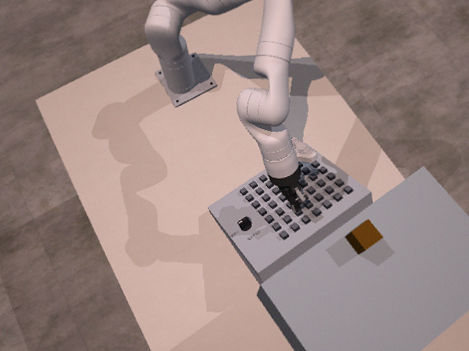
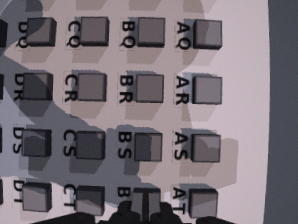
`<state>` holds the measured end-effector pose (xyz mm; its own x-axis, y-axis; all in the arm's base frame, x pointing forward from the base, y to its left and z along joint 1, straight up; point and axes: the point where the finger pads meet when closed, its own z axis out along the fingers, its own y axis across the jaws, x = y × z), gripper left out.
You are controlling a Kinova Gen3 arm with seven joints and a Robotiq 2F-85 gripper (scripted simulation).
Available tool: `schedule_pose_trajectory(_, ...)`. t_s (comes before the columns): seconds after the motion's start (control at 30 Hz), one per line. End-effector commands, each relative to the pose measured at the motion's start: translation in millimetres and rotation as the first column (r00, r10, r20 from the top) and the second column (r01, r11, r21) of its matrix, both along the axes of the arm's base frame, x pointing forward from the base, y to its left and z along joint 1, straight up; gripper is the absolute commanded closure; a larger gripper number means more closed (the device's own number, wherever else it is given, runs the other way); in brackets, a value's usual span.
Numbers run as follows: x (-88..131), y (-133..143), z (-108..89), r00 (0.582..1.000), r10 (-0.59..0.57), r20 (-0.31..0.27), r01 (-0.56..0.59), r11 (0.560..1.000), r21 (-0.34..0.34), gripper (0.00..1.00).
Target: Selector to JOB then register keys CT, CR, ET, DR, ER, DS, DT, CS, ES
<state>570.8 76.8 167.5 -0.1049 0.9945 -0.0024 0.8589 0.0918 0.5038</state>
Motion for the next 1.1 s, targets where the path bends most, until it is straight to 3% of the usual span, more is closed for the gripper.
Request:
schedule_pose_trajectory(0.0, 3.4, -0.6, -1.2, 1.000, 0.004, 0.005, -0.004, 1.000, -0.006, 0.90)
schedule_pose_trajectory(1.07, 6.3, -0.5, -6.9, 1.000, 0.002, 0.005, -0.002, 1.000, -0.005, 0.90)
